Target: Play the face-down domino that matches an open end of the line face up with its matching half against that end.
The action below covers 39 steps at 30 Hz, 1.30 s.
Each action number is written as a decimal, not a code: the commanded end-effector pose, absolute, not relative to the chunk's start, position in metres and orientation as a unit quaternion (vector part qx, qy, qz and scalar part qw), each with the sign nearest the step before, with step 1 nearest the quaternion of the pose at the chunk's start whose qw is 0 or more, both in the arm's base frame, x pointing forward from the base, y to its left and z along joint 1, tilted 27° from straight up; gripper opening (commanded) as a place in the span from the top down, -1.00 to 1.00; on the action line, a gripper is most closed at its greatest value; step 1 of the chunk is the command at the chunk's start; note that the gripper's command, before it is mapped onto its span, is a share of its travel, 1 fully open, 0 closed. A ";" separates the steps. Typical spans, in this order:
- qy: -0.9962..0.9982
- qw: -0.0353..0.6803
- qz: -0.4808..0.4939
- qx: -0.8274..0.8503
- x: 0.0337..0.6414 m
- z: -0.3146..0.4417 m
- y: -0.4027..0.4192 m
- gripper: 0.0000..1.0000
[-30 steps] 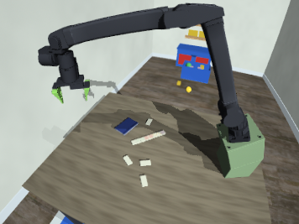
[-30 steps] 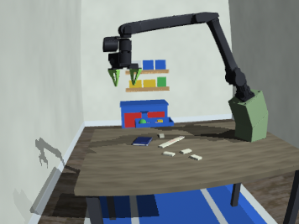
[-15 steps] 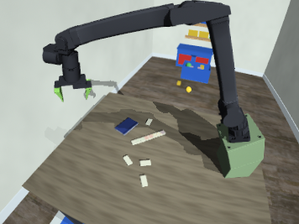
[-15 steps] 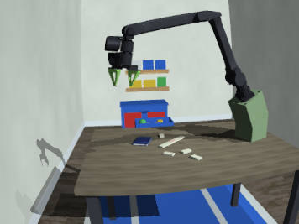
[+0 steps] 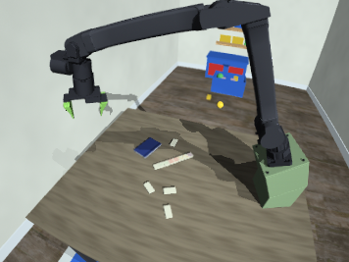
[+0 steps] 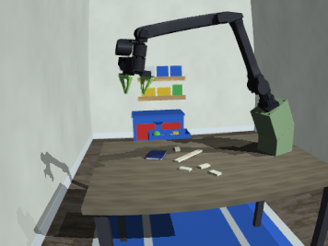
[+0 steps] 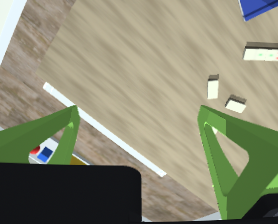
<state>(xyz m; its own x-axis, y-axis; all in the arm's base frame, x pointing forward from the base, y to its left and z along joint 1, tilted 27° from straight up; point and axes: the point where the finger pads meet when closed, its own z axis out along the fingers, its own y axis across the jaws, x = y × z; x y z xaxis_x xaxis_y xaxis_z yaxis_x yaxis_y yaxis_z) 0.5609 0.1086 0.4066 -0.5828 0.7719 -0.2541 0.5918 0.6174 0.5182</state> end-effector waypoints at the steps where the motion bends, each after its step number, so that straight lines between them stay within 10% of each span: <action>1: 0.859 0.267 0.211 0.382 0.552 0.444 0.103 -1.00; 39: 0.867 0.301 0.202 0.342 0.567 0.421 0.096 -1.00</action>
